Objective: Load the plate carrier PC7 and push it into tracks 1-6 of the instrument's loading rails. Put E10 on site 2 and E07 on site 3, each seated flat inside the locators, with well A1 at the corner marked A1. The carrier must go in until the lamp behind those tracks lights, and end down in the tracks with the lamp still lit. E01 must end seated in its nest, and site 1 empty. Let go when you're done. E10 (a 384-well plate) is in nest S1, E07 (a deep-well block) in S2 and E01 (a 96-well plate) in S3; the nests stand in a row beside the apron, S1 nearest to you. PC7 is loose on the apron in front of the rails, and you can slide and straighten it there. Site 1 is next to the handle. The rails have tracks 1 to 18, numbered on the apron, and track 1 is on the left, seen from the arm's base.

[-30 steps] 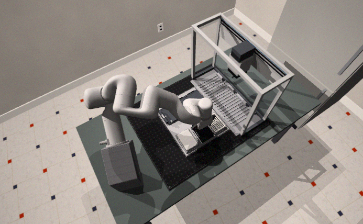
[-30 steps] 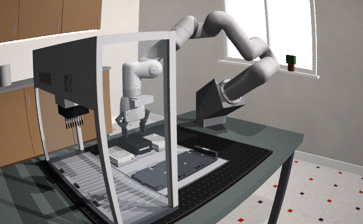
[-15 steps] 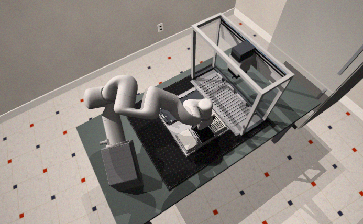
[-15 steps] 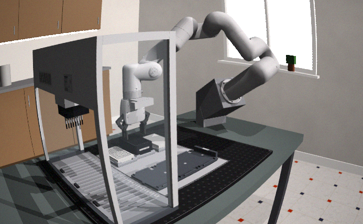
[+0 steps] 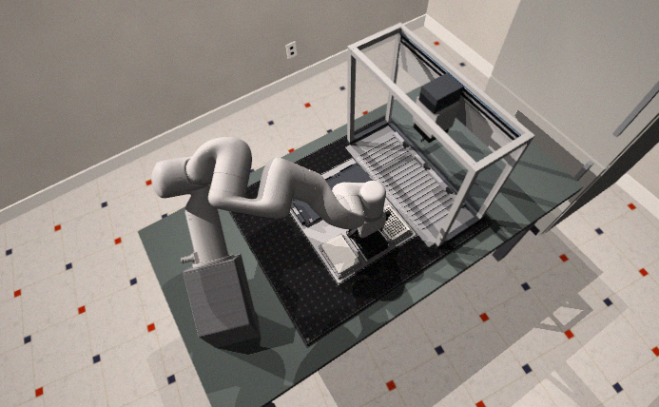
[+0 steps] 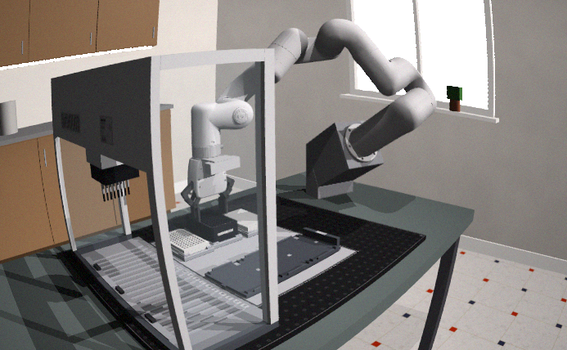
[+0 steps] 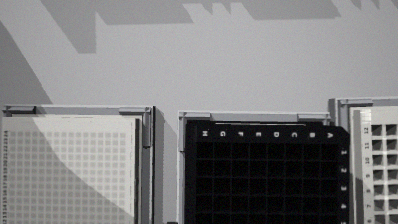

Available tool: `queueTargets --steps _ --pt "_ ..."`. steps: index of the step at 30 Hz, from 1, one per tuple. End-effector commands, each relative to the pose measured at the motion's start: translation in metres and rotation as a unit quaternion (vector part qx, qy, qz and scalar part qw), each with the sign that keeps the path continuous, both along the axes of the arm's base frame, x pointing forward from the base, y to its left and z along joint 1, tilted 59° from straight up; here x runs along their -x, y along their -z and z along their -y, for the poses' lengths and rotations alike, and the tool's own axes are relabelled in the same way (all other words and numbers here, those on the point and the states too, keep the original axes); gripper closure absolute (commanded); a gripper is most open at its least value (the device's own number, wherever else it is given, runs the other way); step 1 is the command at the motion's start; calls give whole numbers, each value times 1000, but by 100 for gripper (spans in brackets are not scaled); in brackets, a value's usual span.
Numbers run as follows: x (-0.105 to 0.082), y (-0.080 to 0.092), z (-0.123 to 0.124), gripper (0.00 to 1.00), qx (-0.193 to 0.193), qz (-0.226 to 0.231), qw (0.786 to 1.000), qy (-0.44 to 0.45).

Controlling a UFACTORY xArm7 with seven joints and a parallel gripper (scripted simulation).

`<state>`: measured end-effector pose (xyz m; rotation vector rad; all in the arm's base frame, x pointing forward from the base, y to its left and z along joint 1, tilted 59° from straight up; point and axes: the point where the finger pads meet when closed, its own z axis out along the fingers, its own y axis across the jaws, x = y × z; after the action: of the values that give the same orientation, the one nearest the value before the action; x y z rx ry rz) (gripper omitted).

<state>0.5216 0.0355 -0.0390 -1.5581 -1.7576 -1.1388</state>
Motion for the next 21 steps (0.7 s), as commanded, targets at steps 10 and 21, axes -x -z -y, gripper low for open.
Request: queueTargets --steps 10,21 --pt "-2 4 -5 0 1 1 1000 2" --pt "-3 7 -11 0 1 1 1000 2"
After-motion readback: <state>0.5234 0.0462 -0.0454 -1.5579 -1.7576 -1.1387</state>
